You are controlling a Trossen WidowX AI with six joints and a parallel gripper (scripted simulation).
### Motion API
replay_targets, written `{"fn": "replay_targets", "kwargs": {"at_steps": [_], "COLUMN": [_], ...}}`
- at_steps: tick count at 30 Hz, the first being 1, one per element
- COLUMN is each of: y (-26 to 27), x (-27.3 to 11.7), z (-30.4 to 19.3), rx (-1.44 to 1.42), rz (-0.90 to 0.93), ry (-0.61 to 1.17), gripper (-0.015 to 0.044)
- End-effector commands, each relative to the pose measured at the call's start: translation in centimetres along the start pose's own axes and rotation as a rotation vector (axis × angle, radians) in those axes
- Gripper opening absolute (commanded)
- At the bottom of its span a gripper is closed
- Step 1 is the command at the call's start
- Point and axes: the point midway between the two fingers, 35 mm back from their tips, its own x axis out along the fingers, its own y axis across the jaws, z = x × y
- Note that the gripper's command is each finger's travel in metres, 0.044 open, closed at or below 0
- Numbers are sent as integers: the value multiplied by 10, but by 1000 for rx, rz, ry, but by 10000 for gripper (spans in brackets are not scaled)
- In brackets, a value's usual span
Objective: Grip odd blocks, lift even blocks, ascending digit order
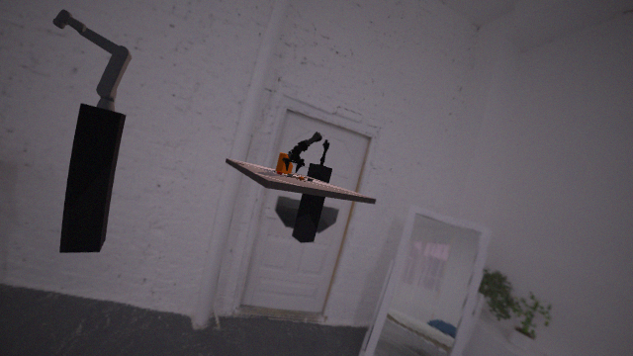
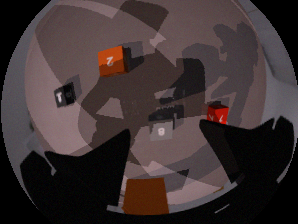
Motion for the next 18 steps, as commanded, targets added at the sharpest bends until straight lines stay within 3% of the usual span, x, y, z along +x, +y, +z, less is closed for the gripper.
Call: {"fn": "replay_targets", "kwargs": {"at_steps": [1, 14, 18], "y": [1, 2, 2], "x": [10, 28, 28], "z": [-4, -5, -5], "rx": [13, 13, 13], "rz": [10, 12, 12], "ry": [9, 10, 10], "gripper": [400, 400, 295]}}
